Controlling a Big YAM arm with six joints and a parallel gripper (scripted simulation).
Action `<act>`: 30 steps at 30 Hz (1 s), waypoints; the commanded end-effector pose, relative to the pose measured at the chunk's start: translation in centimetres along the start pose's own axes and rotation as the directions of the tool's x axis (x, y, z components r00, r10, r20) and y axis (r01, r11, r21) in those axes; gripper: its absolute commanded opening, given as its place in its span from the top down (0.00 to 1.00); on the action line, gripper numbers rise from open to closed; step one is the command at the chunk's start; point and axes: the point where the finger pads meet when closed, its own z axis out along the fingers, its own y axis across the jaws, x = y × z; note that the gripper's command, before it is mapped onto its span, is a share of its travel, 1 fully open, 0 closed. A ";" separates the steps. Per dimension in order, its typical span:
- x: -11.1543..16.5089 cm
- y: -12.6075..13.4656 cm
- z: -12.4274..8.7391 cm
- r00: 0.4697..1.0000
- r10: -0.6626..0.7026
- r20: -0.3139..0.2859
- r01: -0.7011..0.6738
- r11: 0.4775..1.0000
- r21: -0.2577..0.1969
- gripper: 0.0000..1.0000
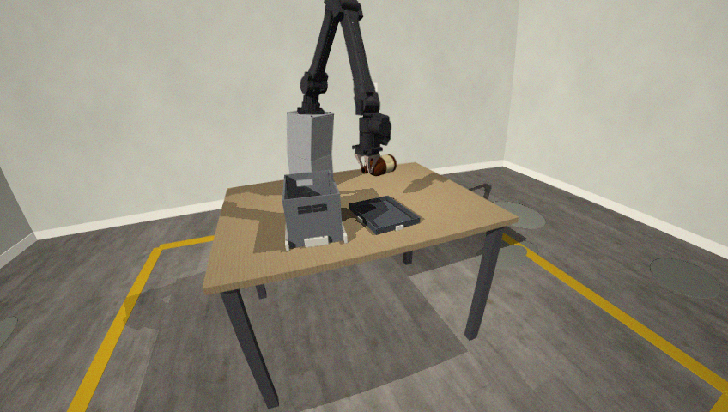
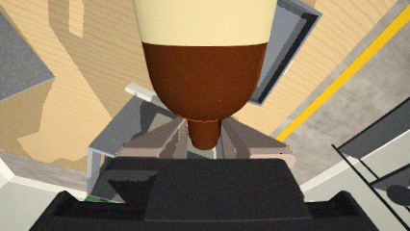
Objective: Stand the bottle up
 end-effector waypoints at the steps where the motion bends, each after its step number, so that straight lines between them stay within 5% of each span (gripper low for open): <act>1: -0.6 -1.0 -1.4 1.000 -0.003 0.002 0.003 1.000 0.030 1.00; 30: -0.7 -1.5 -1.5 0.988 0.006 -0.151 0.001 0.999 0.049 1.00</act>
